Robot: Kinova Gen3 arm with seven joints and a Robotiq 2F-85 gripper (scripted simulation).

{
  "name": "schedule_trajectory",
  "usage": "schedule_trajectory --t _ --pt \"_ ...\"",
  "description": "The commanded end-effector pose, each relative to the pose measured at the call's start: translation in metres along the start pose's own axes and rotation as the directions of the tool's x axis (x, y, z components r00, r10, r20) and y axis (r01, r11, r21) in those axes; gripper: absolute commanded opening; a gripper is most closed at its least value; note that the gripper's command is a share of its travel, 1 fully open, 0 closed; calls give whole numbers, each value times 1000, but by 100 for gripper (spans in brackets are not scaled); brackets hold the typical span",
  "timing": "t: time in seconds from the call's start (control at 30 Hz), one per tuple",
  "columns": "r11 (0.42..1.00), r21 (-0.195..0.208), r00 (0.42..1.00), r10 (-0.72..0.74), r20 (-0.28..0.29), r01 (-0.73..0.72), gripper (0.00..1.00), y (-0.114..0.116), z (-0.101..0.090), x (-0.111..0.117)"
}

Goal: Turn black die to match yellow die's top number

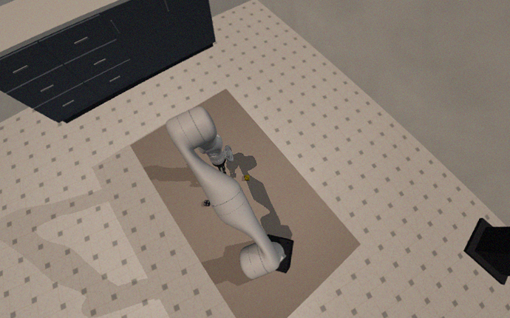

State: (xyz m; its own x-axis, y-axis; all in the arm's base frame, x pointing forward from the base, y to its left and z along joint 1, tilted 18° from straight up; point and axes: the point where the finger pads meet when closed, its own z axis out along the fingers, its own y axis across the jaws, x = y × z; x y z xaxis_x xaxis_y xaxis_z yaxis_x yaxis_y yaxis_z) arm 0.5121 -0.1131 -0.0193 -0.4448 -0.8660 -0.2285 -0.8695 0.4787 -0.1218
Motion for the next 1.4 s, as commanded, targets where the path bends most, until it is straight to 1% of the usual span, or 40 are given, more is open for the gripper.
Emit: schedule_trajectory --t 0.0,0.13,0.3,0.57,1.2,1.3,1.37 --pt "990 1 990 138 6 -138 100 13 -4 35" --pt "959 7 959 284 27 -284 100 26 -6 53" --pt "922 11 922 385 40 -386 100 36 -7 66" --pt "907 13 907 420 45 -421 100 39 -8 71" --pt "907 13 906 420 45 -421 100 40 -7 71" --pt "907 13 906 420 45 -421 100 39 -2 70" --pt "907 13 906 420 45 -421 100 39 7 70"
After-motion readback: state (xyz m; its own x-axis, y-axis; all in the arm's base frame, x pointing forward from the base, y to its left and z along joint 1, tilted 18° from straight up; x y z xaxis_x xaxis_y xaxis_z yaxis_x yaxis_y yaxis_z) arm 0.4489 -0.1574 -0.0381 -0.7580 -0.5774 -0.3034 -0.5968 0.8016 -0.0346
